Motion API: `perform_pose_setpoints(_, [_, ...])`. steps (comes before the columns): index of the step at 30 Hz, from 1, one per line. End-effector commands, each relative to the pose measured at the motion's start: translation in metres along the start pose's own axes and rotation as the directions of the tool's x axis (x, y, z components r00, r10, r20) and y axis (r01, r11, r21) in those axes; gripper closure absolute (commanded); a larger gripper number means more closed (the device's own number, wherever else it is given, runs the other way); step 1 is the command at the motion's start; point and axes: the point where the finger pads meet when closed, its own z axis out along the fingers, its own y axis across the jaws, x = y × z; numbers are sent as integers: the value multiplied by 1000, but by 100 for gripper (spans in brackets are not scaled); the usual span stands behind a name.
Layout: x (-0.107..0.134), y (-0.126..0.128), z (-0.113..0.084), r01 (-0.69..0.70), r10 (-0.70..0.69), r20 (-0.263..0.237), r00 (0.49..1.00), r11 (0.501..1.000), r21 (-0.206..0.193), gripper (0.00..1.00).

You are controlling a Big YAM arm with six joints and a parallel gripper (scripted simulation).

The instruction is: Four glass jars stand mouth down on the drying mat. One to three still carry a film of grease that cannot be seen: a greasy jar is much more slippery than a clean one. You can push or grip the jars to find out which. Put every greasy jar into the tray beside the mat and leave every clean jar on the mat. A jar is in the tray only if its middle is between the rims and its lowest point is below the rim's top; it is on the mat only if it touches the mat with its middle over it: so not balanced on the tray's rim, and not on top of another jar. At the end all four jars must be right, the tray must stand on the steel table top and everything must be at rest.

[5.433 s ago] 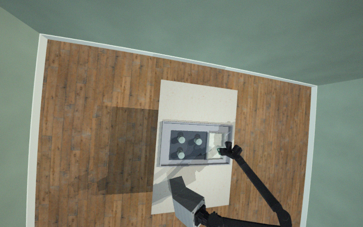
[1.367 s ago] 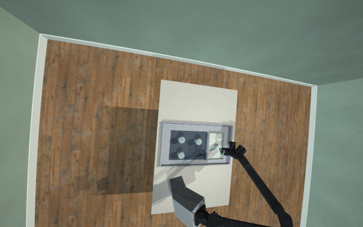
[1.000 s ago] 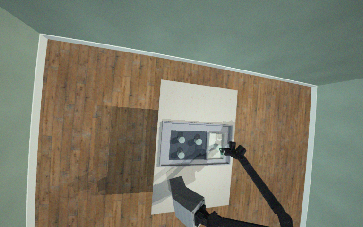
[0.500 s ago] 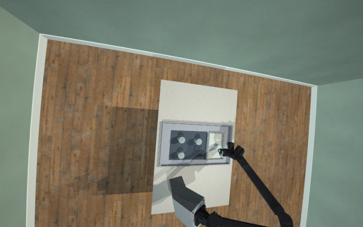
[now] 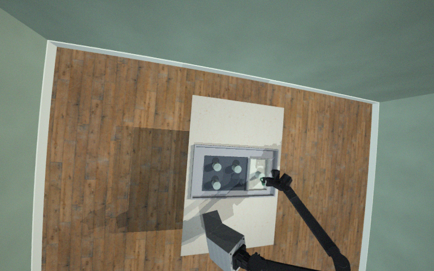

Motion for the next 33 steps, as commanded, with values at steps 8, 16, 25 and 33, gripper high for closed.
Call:
perform_pose_setpoints(8, [-20, 46, -17, -4, 3, 29, 1000, 1000, 16, 0])
perform_pose_setpoints(16, [-29, 95, -17, -4, 3, 29, 1000, 1000, 16, 0])
perform_pose_setpoints(25, [-42, 167, -16, -4, 3, 29, 1000, 1000, 16, 0])
perform_pose_setpoints(33, [-50, 215, -15, -4, 3, 29, 1000, 1000, 16, 0])
